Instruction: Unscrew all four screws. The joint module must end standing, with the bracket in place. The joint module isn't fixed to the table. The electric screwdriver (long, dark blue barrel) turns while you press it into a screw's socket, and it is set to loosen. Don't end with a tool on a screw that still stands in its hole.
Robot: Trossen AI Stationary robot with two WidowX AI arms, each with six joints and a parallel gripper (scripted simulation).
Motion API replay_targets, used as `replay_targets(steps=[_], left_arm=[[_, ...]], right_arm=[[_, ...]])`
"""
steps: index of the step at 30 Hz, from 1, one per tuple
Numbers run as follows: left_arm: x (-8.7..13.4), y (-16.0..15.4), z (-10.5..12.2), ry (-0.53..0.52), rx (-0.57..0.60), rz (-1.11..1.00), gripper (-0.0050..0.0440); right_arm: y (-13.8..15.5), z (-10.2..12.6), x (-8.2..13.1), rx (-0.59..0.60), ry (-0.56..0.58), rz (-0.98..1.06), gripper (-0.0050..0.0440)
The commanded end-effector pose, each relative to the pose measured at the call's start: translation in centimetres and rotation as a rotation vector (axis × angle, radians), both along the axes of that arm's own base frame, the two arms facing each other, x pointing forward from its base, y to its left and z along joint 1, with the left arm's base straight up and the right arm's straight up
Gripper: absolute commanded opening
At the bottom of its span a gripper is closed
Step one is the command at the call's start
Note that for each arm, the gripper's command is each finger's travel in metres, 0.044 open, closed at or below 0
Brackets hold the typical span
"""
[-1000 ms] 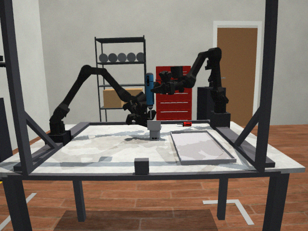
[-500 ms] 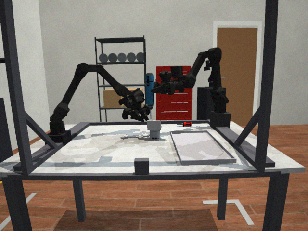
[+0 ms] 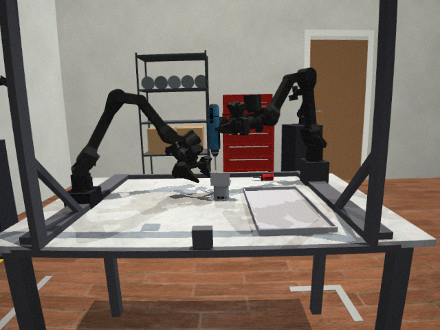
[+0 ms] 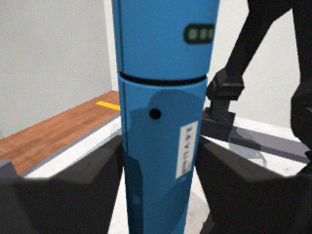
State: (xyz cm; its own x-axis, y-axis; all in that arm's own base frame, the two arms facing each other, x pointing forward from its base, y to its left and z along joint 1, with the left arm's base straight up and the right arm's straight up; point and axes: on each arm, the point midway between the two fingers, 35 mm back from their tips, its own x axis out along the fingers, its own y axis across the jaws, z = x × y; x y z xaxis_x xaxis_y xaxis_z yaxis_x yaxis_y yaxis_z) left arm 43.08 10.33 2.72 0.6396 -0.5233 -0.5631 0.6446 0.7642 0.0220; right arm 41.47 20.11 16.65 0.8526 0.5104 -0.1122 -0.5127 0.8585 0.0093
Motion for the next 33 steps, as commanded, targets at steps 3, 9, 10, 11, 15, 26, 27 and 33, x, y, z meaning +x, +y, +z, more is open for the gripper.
replay_targets(steps=[3,9,10,11,15,26,27,33], left_arm=[[0.2,-0.3,-1.2,-0.026,0.008,0.064,0.0385],[0.2,-0.5,-2.1,-0.05,0.003,0.123,0.0385],[0.2,-0.5,-2.1,-0.05,0.003,0.123,0.0385],[0.2,-0.5,-2.1,-0.05,0.003,0.123,0.0385],[0.0,-0.7,-2.7,-0.07,-0.006,0.168,0.0385],[-0.8,-1.2,-3.2,-0.13,-0.04,0.273,0.0385],[-0.8,-1.2,-3.2,-0.13,-0.04,0.273,0.0385],[-1.4,-1.6,-3.2,-0.165,-0.069,0.329,0.0385]], right_arm=[[0.2,3.0,0.1,0.034,-0.067,0.004,0.016],[0.2,3.0,0.1,0.034,-0.067,0.004,0.016],[0.2,3.0,0.1,0.034,-0.067,0.004,0.016],[0.2,3.0,0.1,0.034,-0.067,0.004,0.016],[0.2,3.0,0.1,0.034,-0.067,0.004,0.016],[0.2,3.0,0.1,0.034,-0.067,0.004,0.016],[0.2,3.0,0.1,0.034,-0.067,0.004,0.016],[0.2,3.0,0.1,0.034,-0.067,0.004,0.016]])
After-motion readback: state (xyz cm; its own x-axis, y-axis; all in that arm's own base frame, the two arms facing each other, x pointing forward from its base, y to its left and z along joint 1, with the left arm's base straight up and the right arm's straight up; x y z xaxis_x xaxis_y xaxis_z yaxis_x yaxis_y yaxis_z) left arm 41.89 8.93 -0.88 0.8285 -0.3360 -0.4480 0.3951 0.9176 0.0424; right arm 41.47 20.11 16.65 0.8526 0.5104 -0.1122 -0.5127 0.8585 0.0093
